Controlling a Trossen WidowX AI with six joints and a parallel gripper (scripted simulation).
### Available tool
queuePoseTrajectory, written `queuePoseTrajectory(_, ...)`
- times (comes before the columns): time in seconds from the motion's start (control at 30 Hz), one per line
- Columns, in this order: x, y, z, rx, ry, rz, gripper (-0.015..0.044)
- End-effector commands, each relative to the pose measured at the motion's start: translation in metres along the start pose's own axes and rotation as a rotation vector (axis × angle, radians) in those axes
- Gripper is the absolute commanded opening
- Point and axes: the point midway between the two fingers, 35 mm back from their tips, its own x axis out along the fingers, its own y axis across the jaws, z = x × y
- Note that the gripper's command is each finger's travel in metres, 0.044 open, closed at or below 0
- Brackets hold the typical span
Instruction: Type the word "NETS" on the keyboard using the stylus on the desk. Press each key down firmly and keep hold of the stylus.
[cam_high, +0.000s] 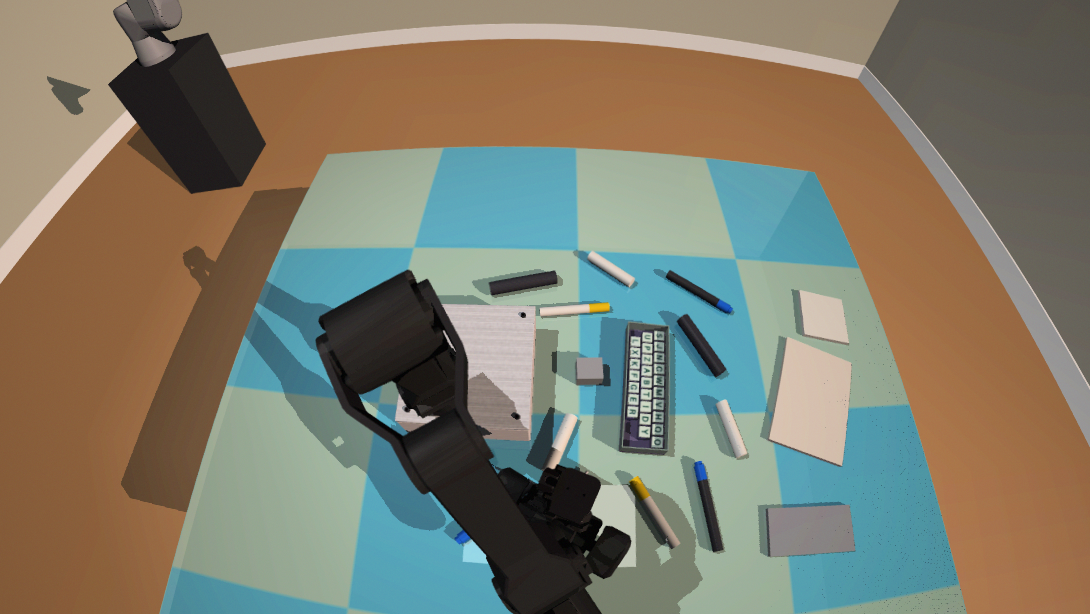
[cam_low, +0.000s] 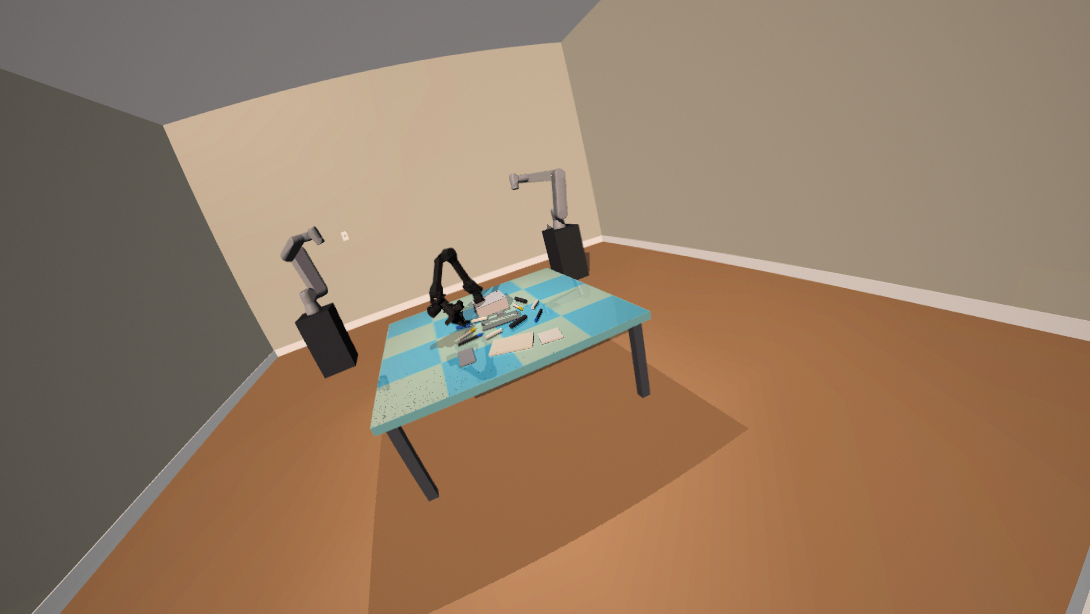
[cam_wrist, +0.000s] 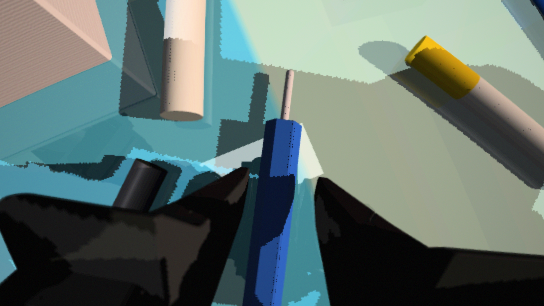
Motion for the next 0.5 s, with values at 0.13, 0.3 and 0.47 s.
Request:
queuePoseTrajectory(0.13,0.0059,0.0020,-0.0019,0.000,-0.006,0.006,0.0150)
queuePoseTrajectory(0.3,0.0082,0.0021,-0.0032,0.000,-0.006,0.006,0.0150)
queuePoseTrajectory(0.47,0.0091,0.0021,-0.0037,0.000,-0.006,0.006,0.0150)
